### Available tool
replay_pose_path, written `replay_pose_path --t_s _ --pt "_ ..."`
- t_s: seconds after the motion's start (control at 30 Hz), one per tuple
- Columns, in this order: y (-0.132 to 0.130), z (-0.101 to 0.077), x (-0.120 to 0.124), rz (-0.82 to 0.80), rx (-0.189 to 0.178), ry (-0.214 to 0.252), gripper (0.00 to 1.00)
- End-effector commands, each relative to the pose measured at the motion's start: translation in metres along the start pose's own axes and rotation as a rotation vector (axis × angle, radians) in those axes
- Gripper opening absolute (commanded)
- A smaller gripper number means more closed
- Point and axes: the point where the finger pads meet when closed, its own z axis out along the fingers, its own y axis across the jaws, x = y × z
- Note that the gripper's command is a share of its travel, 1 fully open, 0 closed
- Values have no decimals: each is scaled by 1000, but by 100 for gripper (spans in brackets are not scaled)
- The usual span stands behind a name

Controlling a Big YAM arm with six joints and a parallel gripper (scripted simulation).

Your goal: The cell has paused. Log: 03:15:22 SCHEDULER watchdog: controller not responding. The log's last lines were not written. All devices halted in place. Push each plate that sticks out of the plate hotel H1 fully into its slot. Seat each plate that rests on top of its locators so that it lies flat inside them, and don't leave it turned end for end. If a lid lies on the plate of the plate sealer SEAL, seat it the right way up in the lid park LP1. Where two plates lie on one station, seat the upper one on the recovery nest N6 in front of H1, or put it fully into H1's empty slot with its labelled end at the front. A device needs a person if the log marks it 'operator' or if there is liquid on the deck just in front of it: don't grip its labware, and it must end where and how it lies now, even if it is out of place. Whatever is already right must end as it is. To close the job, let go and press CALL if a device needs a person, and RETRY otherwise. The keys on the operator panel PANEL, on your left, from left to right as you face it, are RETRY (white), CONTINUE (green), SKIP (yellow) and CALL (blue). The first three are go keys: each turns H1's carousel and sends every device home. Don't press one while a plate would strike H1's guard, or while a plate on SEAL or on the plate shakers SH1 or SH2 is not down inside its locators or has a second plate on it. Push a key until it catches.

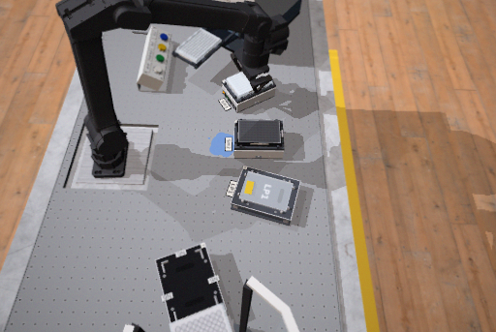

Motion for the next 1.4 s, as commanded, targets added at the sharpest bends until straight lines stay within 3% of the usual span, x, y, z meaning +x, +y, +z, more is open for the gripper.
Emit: replay_pose_path --t_s 0.0,0.9,0.93,1.0,1.03,1.23,1.37 --pt "-7 12 2 4 -2 19 100" --pt "-7 12 2 4 -2 19 100" --pt "-6 7 4 5 -2 32 100" --pt "-2 -29 -19 1 -2 -47 100" --pt "-1 -36 -19 0 -2 -58 100" --pt "2 -44 -18 0 -3 -51 100" --pt "6 -58 -18 -1 -3 -57 100"
